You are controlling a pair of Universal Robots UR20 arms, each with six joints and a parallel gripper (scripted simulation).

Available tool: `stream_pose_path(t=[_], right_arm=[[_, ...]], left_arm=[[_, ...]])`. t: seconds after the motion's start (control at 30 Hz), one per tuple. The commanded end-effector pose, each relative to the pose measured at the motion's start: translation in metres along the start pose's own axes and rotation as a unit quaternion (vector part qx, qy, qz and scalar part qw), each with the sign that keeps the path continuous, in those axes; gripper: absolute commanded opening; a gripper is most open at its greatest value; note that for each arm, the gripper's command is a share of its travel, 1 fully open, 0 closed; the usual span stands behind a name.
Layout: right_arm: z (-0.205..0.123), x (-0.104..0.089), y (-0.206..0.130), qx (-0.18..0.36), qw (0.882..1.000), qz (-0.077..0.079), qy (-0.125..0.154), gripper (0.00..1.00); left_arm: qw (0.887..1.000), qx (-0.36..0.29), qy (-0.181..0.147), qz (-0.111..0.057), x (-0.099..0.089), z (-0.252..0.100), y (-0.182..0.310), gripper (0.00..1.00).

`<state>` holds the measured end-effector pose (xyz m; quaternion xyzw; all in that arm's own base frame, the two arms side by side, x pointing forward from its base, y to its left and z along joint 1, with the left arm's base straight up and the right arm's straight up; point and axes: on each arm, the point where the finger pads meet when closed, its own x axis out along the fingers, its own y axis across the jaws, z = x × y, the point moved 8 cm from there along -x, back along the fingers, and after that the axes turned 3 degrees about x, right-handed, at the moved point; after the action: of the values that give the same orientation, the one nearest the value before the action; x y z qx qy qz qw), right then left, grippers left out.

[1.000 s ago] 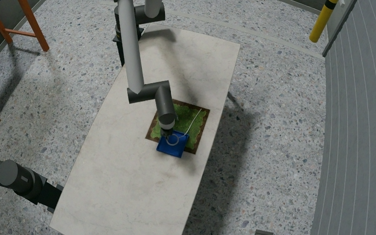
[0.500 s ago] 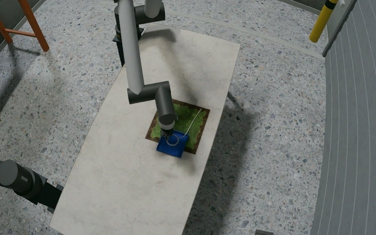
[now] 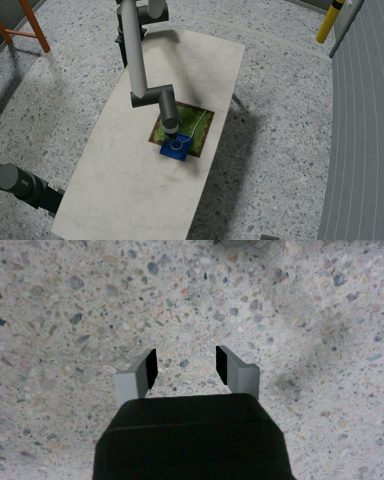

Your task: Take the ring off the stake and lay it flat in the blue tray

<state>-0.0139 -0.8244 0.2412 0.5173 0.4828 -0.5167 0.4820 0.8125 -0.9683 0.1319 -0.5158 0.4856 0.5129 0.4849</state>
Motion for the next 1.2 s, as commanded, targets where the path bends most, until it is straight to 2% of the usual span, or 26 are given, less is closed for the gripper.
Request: stream_pose_path(t=[0.0,0.57,1.17], right_arm=[[0.0,-0.001,0.0,0.0,1.0,0.0,-0.001,1.0],[0.0,-0.001,0.0,0.0,1.0,0.0,-0.001,1.0],[0.0,-0.001,0.0,0.0,1.0,0.0,-0.001,1.0]], left_arm=[[1.0,0.0,0.001,0.0,0.005,-0.001,0.0,0.0],[1.0,0.0,0.001,0.0,0.021,-0.001,0.0,0.0],[1.0,0.0,0.001,0.0,0.023,0.0,0.0,0.0]])
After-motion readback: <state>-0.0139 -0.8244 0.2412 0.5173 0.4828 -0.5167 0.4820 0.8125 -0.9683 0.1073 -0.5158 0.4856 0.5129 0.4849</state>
